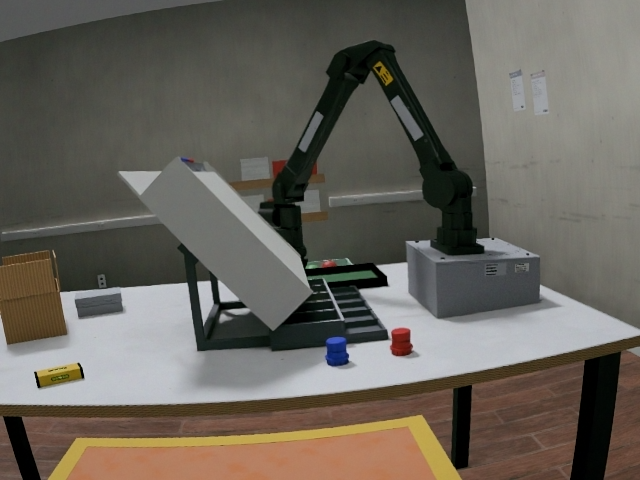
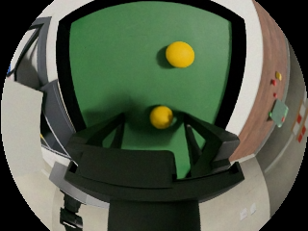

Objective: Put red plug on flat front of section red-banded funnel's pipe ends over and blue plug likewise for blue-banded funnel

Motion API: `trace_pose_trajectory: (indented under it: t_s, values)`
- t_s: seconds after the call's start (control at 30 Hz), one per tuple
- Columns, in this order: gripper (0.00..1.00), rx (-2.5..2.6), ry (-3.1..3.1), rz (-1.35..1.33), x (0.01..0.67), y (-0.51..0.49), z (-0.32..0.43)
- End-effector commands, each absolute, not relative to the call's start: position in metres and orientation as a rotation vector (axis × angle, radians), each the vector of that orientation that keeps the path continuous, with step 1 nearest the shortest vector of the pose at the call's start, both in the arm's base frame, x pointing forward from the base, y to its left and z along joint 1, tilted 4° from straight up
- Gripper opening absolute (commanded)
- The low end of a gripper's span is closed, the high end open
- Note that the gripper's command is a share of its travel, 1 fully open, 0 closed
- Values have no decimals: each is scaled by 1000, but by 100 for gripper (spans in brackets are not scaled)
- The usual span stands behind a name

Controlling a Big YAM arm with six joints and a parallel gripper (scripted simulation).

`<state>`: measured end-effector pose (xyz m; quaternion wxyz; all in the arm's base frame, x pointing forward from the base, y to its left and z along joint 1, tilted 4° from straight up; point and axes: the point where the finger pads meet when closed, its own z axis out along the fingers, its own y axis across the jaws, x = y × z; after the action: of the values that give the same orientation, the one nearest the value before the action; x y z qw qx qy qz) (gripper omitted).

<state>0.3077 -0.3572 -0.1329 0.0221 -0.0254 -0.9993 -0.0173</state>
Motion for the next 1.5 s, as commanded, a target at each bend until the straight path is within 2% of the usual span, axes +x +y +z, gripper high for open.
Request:
trace_pose_trajectory:
  t_s: [0.0,1.33,1.37,1.47]
  values:
    - [80,-87,-3107,-37,316,-377,-134]
    - [80,-73,-3102,-47,323,-384,-130]
    - [0,-67,-3099,-51,318,-369,-126]
    - [0,-67,-3099,-51,318,-369,-126]
